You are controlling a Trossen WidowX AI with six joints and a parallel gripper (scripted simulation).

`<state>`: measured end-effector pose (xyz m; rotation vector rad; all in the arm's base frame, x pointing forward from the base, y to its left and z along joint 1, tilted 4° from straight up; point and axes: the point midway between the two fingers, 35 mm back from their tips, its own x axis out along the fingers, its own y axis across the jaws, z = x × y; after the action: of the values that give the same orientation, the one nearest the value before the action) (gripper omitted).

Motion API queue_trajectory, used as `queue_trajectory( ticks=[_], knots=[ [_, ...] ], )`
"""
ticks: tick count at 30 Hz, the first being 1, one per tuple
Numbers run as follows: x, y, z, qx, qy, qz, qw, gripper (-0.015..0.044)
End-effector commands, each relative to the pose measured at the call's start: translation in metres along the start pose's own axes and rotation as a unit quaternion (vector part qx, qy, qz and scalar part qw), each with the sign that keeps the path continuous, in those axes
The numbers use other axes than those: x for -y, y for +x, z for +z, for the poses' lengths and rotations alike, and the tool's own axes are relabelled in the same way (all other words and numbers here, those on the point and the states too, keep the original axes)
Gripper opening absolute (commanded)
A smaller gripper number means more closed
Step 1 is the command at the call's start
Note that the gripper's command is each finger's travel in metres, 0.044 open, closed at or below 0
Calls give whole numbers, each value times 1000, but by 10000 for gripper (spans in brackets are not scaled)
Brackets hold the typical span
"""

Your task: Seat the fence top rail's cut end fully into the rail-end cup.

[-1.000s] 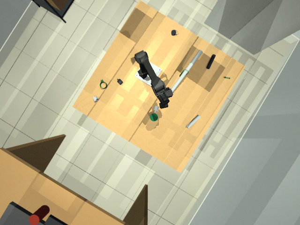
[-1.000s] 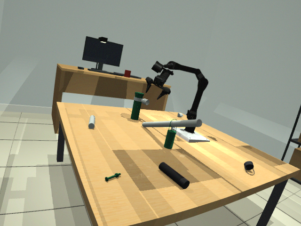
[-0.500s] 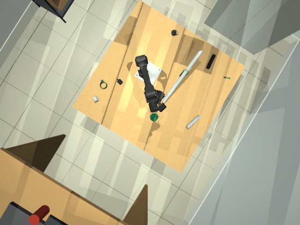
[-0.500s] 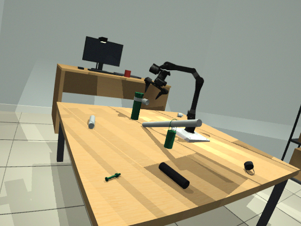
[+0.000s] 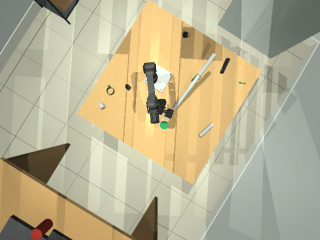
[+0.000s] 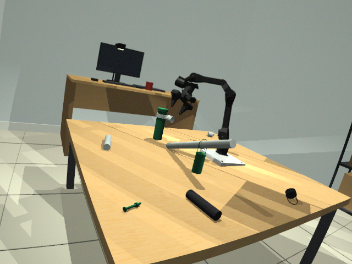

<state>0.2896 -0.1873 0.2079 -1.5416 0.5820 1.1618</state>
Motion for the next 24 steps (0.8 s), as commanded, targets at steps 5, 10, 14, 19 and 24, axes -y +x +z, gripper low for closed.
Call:
queue_trajectory(
  ticks=[5,10,14,19,24],
  knots=[
    [-1,1,-2,1,-24,-7,1000,440],
    [-11,20,-2,1,-24,-7,1000,440],
    [-11,20,-3,1,-24,-7,1000,440],
    [-11,27,-3,1,-24,-7,1000,440],
    [-10,35,-4,1,-24,-8,1000,440]
  ],
)
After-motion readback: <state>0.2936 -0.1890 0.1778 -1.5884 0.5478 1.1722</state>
